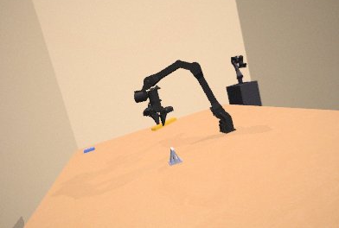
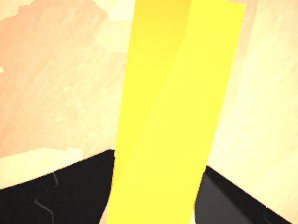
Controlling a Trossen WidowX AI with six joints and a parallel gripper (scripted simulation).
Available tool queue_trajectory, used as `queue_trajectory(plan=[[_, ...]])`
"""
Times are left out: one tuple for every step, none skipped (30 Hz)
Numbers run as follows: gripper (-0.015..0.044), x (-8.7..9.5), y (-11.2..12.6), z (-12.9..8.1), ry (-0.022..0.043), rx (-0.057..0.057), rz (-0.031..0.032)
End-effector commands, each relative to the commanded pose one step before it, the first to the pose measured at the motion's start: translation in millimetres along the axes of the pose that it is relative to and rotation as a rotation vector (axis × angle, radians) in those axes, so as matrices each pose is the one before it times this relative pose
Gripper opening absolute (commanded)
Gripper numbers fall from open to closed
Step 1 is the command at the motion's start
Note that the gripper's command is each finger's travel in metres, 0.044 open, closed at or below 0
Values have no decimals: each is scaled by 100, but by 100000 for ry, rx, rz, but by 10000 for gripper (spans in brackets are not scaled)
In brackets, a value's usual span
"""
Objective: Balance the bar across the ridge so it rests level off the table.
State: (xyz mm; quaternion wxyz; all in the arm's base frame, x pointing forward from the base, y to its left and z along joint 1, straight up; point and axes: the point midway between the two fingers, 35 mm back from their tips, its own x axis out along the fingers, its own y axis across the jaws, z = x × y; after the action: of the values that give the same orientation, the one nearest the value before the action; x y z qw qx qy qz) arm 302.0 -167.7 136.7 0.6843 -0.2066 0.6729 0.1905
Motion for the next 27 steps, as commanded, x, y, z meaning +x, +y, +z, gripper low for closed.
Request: queue_trajectory(plan=[[0,-1142,147,-3,-540,-272,-116],[0,-257,38,-19,-9,-8,7],[0,-257,40,-20,-9,-8,7],[0,-211,35,-17,-7,-6,6],[0,-126,22,-11,-4,-4,4],[0,-2,18,55,-5,138,2],[0,-5,54,165,-15,415,5],[0,-8,93,275,-25,692,9],[0,-10,118,330,-30,837,11],[0,-9,125,329,-30,837,12],[0,-9,131,326,-29,837,12],[0,-9,137,325,-29,837,13],[0,-9,144,322,-29,837,13],[0,-9,150,320,-29,837,14],[0,-8,156,318,-29,837,14],[0,-9,161,315,-28,837,15],[0,-9,168,312,-28,837,15],[0,-8,174,309,-28,837,16],[0,-8,180,307,-28,837,17],[0,-8,186,304,-27,837,17],[0,-8,194,304,-27,848,18],[0,-8,200,301,-27,849,18],[0,-8,206,297,-27,849,19],[0,-8,212,294,-26,849,19],[0,-7,218,290,-26,849,20],[0,-7,222,286,-26,849,20],[0,-7,228,282,-25,849,21]])
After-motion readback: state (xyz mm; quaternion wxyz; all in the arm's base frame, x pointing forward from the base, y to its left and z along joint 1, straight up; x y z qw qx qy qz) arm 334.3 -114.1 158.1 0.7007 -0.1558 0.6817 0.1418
